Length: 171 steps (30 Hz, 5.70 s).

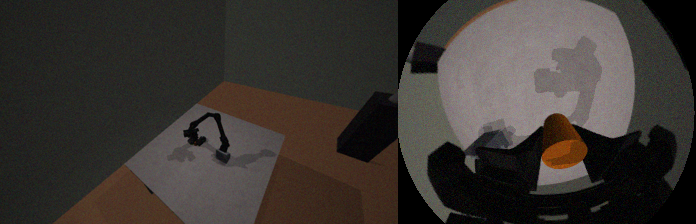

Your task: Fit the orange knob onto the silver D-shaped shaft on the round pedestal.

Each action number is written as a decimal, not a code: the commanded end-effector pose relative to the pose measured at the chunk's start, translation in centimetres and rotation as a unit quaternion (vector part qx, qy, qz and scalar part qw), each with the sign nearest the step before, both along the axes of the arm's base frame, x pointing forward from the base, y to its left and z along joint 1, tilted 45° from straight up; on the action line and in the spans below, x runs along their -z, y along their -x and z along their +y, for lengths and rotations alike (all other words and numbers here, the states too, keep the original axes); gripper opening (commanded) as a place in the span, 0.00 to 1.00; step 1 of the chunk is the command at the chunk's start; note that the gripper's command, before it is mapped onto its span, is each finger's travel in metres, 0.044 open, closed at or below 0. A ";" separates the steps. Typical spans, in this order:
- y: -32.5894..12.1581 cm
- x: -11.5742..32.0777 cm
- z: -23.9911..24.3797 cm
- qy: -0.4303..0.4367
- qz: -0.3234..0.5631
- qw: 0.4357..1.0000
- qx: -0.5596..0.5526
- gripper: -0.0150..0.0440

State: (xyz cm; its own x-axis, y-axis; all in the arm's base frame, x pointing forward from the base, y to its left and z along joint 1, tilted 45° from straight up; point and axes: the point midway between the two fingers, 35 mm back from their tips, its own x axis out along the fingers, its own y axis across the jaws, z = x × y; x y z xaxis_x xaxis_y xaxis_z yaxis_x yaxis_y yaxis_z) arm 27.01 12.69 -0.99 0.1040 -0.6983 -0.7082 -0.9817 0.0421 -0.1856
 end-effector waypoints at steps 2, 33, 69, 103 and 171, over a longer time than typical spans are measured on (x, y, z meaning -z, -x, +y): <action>-0.3 1.2 -0.8 -0.003 0.013 1.000 0.007 0.25; -2.1 10.0 -9.0 -0.003 0.017 1.000 0.019 0.30; -1.7 4.3 -3.3 -0.003 0.018 1.000 0.017 1.00; -2.1 8.2 -7.1 -0.003 0.018 1.000 0.016 1.00; -2.5 4.1 -2.1 -0.007 0.018 1.000 0.016 0.25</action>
State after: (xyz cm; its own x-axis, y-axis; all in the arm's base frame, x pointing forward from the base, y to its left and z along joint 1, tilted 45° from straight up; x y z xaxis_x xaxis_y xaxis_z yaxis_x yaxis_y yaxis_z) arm 29.37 9.61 -6.02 0.0498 -0.6981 -0.7143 -0.9877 0.0716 -0.1388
